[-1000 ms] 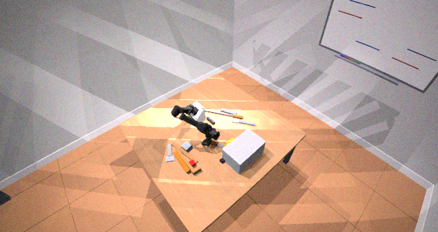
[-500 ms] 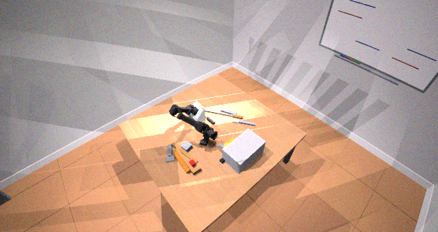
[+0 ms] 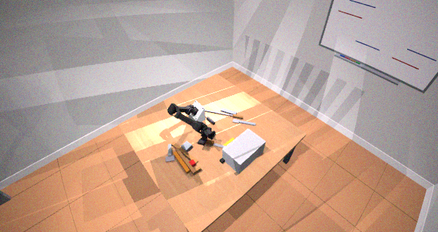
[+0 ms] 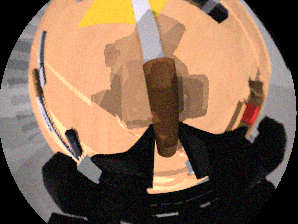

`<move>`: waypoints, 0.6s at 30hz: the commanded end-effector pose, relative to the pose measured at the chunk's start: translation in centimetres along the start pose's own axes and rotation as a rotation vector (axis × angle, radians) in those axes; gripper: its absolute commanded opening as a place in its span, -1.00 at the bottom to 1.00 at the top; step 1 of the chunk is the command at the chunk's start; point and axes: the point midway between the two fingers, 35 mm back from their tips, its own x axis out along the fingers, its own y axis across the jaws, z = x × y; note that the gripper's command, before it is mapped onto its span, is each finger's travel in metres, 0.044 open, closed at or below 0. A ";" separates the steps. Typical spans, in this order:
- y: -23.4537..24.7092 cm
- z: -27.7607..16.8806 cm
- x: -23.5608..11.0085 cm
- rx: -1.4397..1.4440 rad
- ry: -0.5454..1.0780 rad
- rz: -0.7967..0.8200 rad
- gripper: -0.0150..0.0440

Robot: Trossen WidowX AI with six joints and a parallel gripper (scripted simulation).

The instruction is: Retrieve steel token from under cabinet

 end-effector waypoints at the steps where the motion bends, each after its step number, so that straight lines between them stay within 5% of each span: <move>1: 0.0 -0.7 0.1 0.000 0.003 0.003 -0.49; 18: -0.1 -2.8 0.1 -0.001 0.004 0.003 -0.49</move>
